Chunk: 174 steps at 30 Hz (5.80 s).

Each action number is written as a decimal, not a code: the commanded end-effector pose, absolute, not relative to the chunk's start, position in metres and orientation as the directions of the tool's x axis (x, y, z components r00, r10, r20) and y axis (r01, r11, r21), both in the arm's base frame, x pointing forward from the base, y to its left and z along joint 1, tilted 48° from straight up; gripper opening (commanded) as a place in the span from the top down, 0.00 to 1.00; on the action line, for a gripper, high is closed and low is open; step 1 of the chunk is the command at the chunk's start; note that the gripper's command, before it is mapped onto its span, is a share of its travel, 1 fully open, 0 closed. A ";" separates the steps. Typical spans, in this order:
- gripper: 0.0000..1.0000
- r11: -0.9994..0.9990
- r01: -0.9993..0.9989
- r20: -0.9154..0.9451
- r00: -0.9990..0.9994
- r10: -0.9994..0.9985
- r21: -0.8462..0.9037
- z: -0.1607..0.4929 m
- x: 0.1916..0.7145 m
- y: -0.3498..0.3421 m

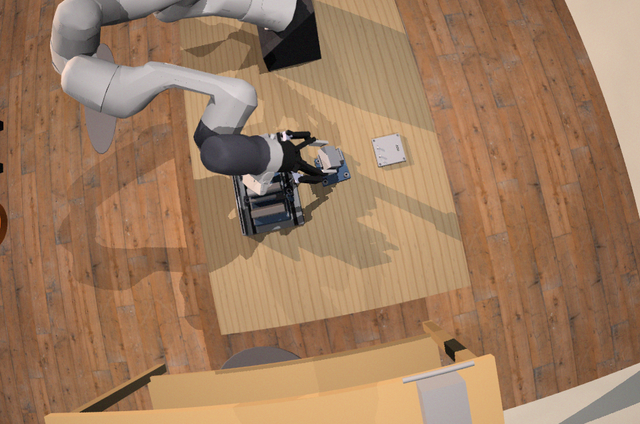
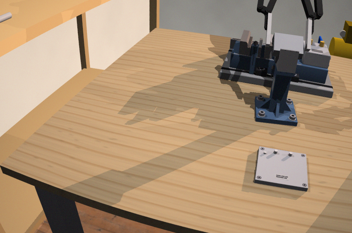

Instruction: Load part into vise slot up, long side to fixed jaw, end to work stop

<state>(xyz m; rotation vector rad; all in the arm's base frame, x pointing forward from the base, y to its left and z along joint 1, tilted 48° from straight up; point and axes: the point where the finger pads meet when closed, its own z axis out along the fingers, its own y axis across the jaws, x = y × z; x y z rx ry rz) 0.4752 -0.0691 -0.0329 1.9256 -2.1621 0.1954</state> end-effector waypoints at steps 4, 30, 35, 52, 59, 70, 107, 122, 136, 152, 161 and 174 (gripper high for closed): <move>0.49 0.061 -0.995 0.199 -0.045 -0.979 0.073 -0.033 0.477 -0.067; 0.49 0.061 -0.995 0.093 -0.054 -0.994 0.073 -0.032 0.477 -0.070; 0.49 0.061 -0.995 0.078 -0.055 -0.995 0.073 -0.032 0.477 -0.070; 0.49 0.061 -0.995 0.051 -0.057 -0.997 0.073 -0.032 0.477 -0.071; 0.49 0.061 -0.995 0.045 -0.058 -0.997 0.073 -0.032 0.477 -0.071; 0.49 0.061 -0.995 0.043 -0.058 -0.997 0.073 -0.032 0.477 -0.071; 0.49 0.061 -0.995 0.043 -0.058 -0.997 0.073 -0.032 0.477 -0.071; 1.00 0.061 -0.995 0.043 -0.058 -0.997 0.073 -0.032 0.477 -0.071; 1.00 0.061 -0.995 0.043 -0.058 -0.997 0.073 -0.032 0.477 -0.071; 1.00 0.061 -0.995 0.043 -0.058 -0.997 0.073 -0.032 0.477 -0.071; 1.00 0.061 -0.995 0.043 -0.058 -0.997 0.073 -0.031 0.477 -0.070; 1.00 0.061 -0.995 0.043 -0.058 -0.997 0.073 -0.029 0.478 -0.067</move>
